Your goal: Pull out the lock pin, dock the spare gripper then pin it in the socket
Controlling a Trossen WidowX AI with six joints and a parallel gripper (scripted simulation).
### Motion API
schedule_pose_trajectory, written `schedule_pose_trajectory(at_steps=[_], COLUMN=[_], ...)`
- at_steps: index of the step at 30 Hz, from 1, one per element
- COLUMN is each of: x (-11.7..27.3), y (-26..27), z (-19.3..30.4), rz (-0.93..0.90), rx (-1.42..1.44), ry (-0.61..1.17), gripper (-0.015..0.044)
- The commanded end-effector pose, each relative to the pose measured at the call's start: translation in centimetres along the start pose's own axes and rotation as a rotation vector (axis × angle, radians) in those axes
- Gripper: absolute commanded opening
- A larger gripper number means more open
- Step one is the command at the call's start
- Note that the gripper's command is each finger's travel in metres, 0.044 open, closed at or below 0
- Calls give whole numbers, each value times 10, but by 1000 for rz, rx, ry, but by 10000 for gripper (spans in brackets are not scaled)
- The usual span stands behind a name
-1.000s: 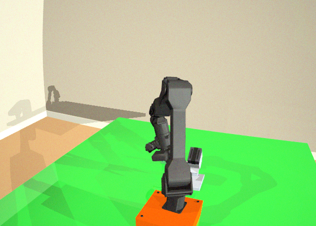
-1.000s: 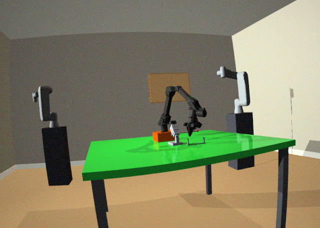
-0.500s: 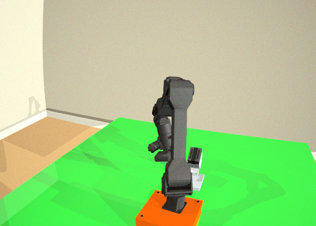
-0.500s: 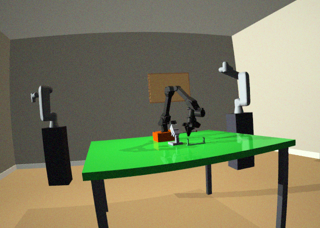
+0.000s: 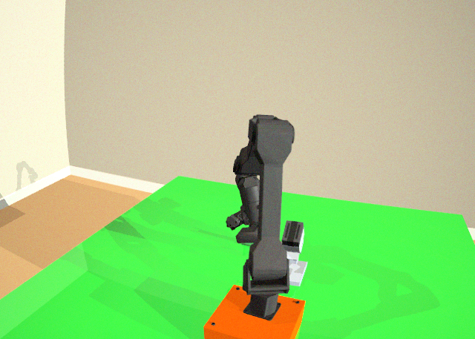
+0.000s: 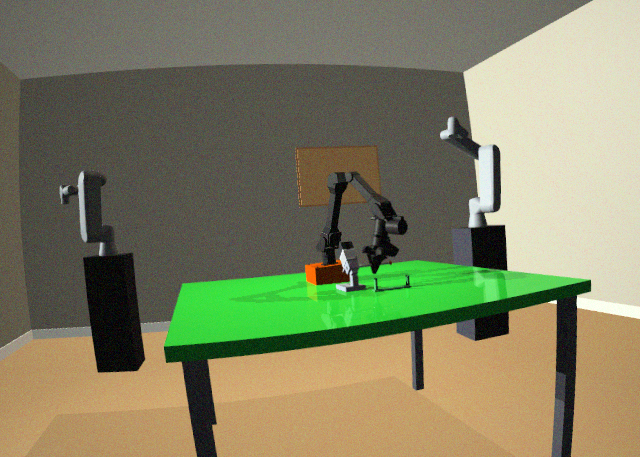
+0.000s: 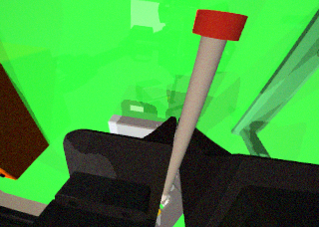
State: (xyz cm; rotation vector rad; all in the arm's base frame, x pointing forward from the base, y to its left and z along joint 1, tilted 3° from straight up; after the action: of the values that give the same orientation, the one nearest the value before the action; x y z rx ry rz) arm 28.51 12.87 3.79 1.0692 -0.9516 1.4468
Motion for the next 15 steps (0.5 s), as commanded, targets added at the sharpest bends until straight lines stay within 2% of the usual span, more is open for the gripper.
schedule_pose_trajectory(at_steps=[1, 15], x=[-1, -3], y=[0, 0], z=[3, 12], rz=[2, 0], rx=[6, 6], ry=[2, 2], gripper=[0, 0])
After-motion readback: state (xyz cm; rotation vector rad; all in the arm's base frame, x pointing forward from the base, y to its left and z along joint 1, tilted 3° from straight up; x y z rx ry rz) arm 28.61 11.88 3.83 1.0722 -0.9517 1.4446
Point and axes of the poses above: the point midway between the two fingers, 35 mm back from their tips, its own x axis back along the fingers, its own y axis across the jaws, z = x × y, the point moved 3 cm from there along x, back along the fingers, and after that the axes turned 2 degrees about x, right-handed, at the moved point
